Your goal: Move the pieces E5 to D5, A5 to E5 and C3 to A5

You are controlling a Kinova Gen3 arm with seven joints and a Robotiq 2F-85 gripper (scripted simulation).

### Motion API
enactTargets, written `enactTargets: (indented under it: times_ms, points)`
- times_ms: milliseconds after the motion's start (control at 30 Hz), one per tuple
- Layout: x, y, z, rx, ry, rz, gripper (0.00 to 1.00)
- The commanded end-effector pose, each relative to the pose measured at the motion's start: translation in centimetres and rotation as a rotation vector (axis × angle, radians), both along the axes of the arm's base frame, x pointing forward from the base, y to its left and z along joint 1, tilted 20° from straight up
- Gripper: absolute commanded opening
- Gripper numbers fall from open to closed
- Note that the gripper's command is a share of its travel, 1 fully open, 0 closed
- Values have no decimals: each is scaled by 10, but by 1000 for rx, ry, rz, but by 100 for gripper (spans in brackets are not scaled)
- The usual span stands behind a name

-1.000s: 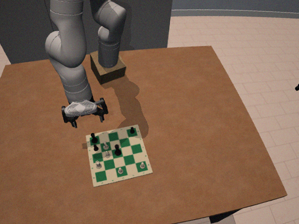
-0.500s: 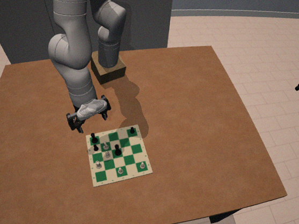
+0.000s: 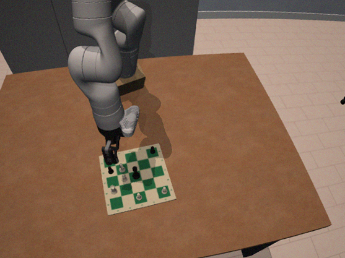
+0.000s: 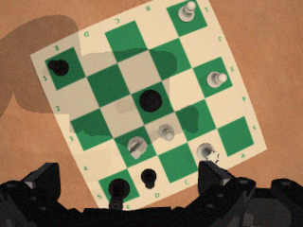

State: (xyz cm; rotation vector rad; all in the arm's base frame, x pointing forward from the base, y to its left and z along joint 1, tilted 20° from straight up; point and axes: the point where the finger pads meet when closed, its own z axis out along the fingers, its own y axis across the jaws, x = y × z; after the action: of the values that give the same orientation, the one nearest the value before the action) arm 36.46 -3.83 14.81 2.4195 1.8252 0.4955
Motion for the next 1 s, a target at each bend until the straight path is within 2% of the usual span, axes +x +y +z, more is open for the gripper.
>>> enactTargets:
  times_ms: [0, 200, 400, 467, 667, 900, 933, 967]
  points:
    - [5, 6, 4, -38, -22, 119, 100]
    - [15, 21, 12, -149, -72, 445, 100]
    - [22, 31, 18, -232, -109, 679, 100]
    - [22, 31, 18, -232, -109, 679, 100]
    - [26, 36, 22, -276, -128, 798, 100]
    - [27, 37, 22, -286, -133, 826, 100]
    - [27, 37, 22, -286, -133, 826, 41]
    - [27, 37, 22, -286, -133, 826, 41]
